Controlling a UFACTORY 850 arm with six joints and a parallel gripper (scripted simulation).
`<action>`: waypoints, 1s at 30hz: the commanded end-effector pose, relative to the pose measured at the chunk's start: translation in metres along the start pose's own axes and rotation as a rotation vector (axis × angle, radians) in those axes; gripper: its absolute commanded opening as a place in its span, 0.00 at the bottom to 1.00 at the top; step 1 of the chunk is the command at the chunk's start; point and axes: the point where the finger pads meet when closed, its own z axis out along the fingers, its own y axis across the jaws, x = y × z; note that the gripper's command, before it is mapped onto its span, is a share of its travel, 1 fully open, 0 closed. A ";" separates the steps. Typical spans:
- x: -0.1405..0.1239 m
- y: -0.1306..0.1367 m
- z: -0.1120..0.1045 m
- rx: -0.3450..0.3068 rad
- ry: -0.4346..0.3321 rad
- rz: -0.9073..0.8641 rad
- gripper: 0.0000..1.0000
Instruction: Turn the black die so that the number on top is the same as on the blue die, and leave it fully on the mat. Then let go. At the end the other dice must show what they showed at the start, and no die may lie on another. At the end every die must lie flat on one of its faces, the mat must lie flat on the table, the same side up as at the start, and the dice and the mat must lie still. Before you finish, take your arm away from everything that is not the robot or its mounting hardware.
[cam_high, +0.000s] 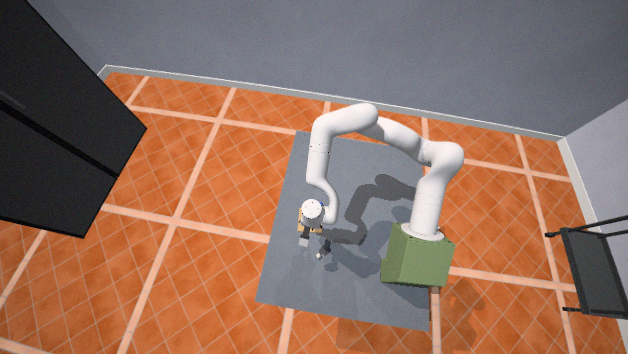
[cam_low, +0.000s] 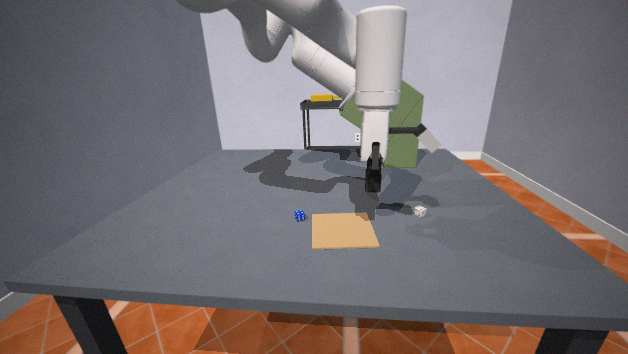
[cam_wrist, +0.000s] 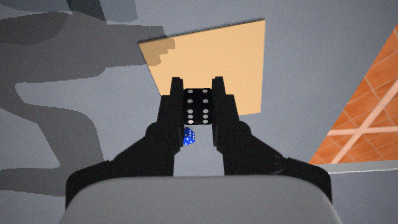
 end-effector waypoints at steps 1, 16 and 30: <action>-0.006 0.004 0.000 -0.013 0.002 0.174 0.15; -0.024 0.011 0.001 -0.012 0.005 0.606 0.15; -0.041 0.018 0.002 -0.012 0.007 1.022 0.15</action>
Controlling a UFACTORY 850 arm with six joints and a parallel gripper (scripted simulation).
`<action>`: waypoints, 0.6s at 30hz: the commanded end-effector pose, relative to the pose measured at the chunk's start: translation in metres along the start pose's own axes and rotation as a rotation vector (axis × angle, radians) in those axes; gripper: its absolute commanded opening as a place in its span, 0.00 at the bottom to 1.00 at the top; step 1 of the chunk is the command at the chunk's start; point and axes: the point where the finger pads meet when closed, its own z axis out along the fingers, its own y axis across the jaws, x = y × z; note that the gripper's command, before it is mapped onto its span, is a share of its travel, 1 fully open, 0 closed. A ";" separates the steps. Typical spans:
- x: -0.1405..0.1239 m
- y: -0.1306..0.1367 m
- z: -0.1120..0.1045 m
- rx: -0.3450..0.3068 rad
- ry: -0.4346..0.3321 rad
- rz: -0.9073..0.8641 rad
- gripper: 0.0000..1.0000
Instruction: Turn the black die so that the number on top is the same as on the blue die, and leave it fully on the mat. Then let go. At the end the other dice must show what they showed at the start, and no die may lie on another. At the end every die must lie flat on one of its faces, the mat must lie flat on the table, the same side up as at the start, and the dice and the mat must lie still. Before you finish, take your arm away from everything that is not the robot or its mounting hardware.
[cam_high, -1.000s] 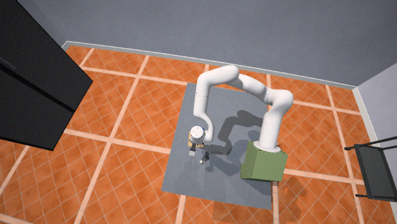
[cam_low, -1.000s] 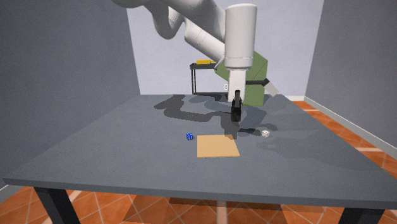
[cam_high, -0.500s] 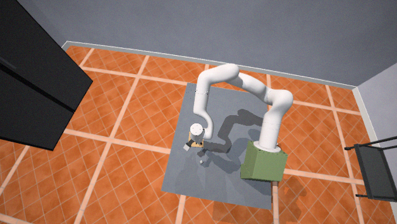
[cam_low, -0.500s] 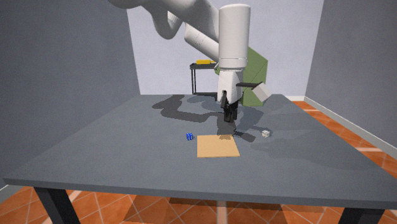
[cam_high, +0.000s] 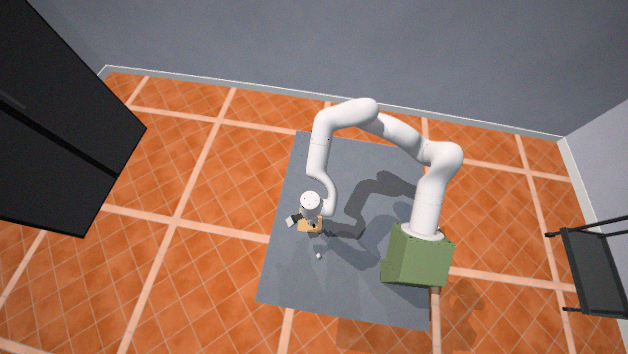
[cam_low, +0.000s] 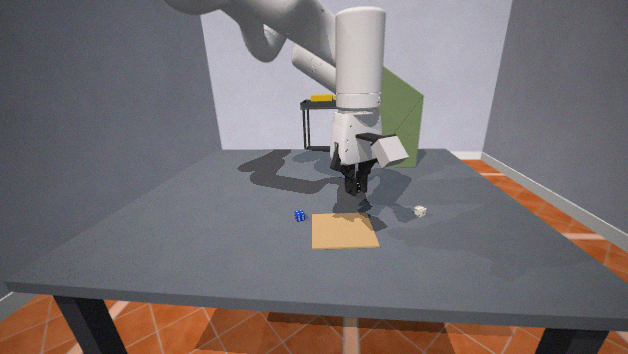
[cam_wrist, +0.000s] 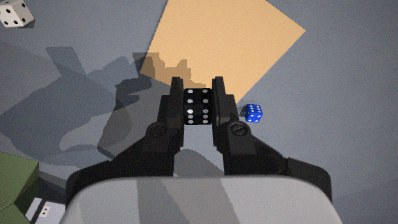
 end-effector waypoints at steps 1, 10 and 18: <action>-0.002 0.007 0.000 -0.007 0.009 0.175 0.15; -0.006 0.018 0.001 -0.007 0.010 0.420 0.15; -0.009 0.026 0.001 -0.006 0.010 0.615 0.15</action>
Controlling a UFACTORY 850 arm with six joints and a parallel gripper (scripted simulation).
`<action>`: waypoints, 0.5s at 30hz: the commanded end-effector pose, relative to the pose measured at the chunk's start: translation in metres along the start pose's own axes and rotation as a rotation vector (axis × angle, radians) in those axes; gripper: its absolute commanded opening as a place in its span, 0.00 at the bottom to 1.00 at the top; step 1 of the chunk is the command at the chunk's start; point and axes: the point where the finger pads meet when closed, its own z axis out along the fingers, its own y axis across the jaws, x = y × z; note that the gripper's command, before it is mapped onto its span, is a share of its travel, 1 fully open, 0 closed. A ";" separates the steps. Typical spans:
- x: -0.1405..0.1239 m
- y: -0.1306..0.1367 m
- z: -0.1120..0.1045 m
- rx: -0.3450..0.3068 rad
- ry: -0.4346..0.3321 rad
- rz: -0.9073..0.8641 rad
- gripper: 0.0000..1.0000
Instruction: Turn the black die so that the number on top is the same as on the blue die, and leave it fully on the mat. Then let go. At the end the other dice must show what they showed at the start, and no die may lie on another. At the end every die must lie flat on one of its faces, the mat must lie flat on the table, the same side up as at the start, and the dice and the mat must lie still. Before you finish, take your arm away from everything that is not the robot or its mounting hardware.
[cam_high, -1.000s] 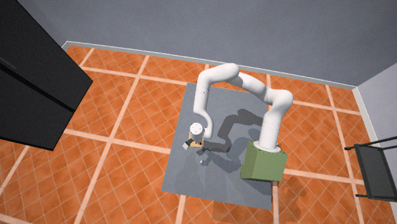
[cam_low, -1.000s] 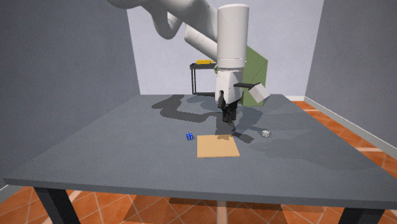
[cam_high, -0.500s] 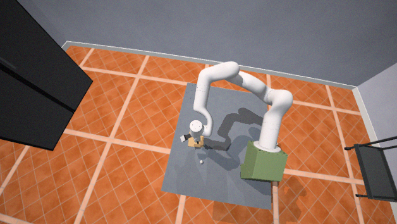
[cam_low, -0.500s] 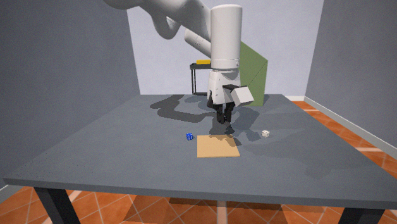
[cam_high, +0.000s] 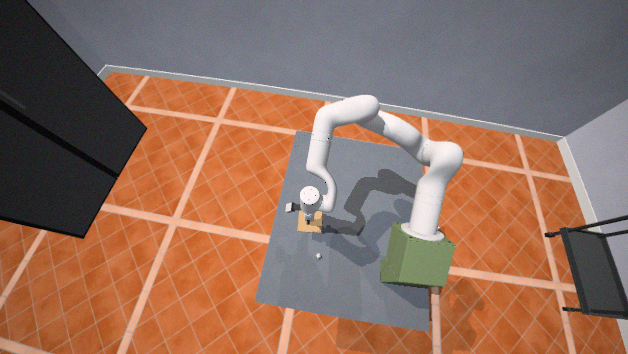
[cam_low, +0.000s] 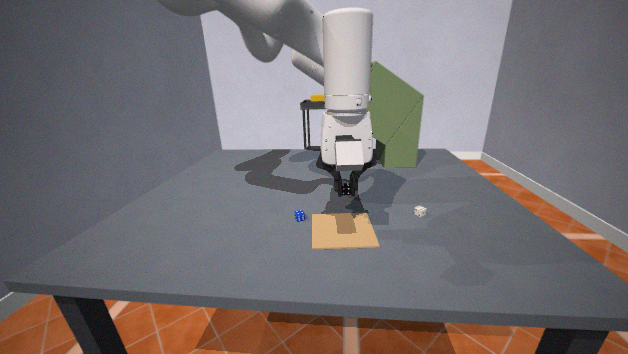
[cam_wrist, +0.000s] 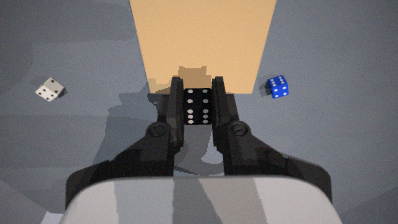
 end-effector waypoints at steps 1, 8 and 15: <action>0.001 0.006 0.000 -0.002 0.010 0.136 0.15; 0.002 0.009 0.000 -0.002 0.010 0.200 0.15; 0.001 0.009 0.000 -0.006 0.025 0.200 0.15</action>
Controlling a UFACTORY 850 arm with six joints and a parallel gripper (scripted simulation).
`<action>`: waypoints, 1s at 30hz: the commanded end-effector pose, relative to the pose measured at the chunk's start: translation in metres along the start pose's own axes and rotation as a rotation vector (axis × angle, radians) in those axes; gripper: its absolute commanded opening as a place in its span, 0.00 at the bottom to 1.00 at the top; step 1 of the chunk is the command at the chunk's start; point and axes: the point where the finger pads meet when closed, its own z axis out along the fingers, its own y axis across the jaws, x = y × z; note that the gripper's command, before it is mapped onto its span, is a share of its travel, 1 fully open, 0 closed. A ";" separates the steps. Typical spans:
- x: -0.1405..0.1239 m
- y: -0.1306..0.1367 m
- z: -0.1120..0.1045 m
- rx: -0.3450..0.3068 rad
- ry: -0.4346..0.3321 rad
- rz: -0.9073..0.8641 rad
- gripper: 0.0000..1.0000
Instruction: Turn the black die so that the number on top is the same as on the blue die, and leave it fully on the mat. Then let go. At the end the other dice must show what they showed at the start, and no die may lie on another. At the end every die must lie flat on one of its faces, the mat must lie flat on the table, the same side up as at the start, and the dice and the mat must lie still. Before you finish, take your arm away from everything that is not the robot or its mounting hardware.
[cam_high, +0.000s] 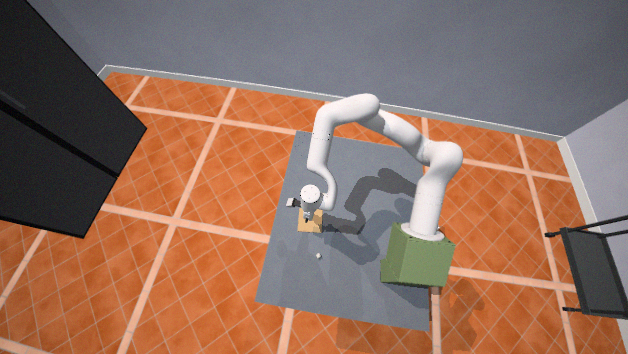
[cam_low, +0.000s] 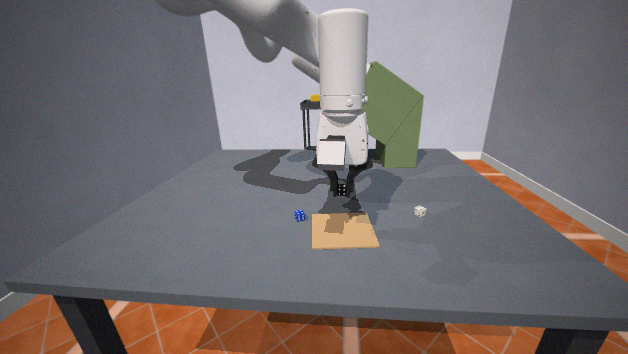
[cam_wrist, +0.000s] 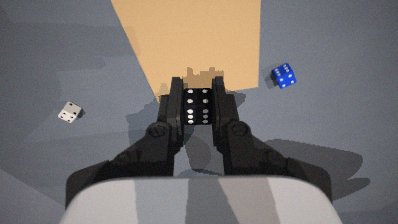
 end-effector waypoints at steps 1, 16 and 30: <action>0.000 0.001 0.000 -0.003 0.029 0.003 0.15; -0.005 0.000 0.000 -0.002 0.392 0.003 0.15; -0.011 0.000 0.001 -0.001 0.804 0.003 0.15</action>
